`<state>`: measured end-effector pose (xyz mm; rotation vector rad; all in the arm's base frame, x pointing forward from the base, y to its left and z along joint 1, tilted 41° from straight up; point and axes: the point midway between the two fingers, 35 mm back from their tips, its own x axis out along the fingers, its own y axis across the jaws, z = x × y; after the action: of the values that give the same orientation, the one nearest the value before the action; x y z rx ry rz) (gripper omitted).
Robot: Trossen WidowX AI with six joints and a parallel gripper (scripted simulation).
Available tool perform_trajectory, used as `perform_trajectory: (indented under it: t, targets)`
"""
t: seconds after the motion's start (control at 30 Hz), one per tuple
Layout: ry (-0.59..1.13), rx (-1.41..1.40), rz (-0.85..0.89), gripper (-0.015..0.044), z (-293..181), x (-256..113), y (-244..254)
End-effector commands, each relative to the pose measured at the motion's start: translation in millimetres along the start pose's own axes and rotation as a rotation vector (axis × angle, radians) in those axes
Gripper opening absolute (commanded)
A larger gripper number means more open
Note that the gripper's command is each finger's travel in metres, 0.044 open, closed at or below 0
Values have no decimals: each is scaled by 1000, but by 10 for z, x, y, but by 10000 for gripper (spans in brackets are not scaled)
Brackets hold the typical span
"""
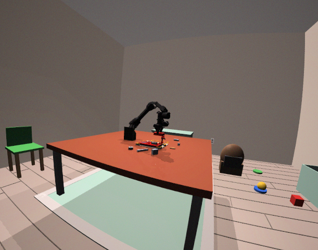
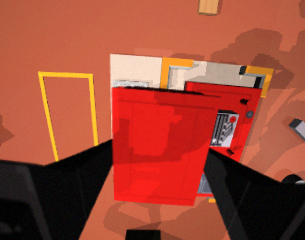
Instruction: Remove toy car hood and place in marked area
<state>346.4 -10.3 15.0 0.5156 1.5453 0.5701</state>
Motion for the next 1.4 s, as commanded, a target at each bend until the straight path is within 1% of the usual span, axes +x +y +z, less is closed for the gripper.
perform_trajectory:
  t: [0.0, 0.47, 0.97, 1.37]
  targets:
    - [-4, 1, 1, 0, -22, -22, 191]
    - [-5, -2, 7, 0, -152, -40, 792]
    - [-1, -7, 25, 0, -406, -41, 1374]
    - [-1, -8, 25, 0, -414, 2, 1398]
